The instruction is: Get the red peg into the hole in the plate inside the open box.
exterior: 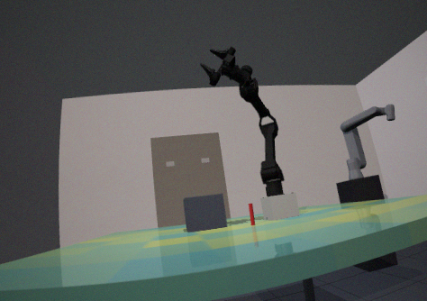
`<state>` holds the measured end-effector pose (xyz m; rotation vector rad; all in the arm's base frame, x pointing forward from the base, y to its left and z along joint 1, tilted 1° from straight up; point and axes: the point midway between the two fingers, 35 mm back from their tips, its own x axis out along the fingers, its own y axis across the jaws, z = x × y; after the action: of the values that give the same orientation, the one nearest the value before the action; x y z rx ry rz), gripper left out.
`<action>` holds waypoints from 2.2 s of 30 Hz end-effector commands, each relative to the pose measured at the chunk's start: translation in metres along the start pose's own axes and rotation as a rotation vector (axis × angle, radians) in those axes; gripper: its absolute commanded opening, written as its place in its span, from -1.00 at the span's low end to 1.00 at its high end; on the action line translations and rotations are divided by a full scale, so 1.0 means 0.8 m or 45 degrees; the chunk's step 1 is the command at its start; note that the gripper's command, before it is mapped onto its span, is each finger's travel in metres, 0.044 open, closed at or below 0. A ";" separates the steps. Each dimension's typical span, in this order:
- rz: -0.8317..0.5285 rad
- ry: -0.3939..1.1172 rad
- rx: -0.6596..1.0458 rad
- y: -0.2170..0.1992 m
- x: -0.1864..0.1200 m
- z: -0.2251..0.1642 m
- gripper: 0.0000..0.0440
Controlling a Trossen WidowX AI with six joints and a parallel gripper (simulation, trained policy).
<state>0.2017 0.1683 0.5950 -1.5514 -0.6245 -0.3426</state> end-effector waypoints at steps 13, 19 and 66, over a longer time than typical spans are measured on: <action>0.111 0.034 0.553 0.049 0.009 -0.006 1.00; 0.168 0.065 0.814 0.075 0.010 -0.010 1.00; 0.971 1.099 2.429 0.362 -0.110 -0.030 1.00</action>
<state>0.3038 0.1346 0.3216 0.3099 0.3592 0.2303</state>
